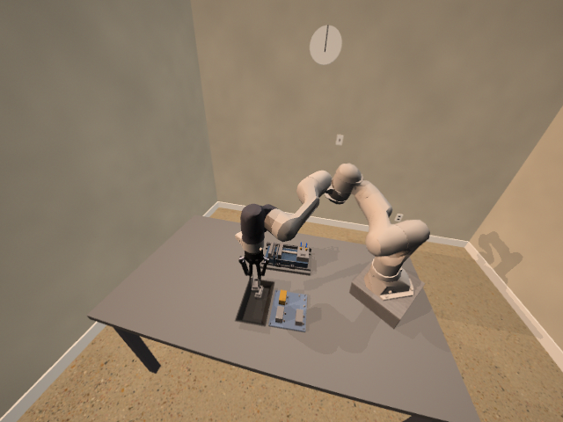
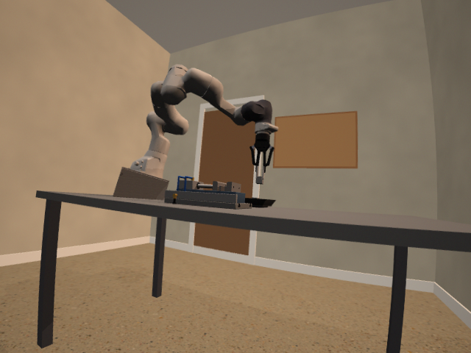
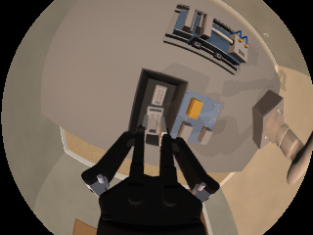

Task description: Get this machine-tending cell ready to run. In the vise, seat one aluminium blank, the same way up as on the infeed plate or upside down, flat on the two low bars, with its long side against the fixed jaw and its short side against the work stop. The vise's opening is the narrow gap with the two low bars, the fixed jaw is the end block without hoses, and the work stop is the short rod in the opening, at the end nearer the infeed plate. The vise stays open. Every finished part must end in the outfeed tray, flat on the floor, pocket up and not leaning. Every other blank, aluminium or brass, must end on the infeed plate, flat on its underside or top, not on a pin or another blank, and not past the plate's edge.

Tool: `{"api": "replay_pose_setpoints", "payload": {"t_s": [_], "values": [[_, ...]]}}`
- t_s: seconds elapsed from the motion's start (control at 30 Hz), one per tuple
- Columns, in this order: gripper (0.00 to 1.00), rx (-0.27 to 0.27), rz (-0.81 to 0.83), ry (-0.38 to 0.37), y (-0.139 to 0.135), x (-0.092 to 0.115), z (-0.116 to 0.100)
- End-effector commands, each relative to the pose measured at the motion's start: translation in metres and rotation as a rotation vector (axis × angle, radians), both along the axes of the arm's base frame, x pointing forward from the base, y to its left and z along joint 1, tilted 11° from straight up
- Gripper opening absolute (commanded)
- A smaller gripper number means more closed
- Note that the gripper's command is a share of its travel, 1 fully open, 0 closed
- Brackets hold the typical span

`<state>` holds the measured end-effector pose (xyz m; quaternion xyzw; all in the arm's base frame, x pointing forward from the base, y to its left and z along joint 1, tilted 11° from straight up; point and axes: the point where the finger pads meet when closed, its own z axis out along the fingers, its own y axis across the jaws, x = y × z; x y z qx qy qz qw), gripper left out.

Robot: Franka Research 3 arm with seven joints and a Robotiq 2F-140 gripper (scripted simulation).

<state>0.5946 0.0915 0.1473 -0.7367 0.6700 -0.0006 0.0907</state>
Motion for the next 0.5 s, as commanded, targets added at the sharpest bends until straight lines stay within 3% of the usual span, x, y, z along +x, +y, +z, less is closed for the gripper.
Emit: {"api": "replay_pose_setpoints", "payload": {"t_s": [0.0,0.2,0.47], "values": [[0.00,0.018,-0.136,0.009,0.029,0.001,0.008],[0.00,0.021,-0.135,0.007,0.062,-0.004,0.013],[0.00,0.022,-0.135,0.007,0.065,-0.004,0.013]]}}
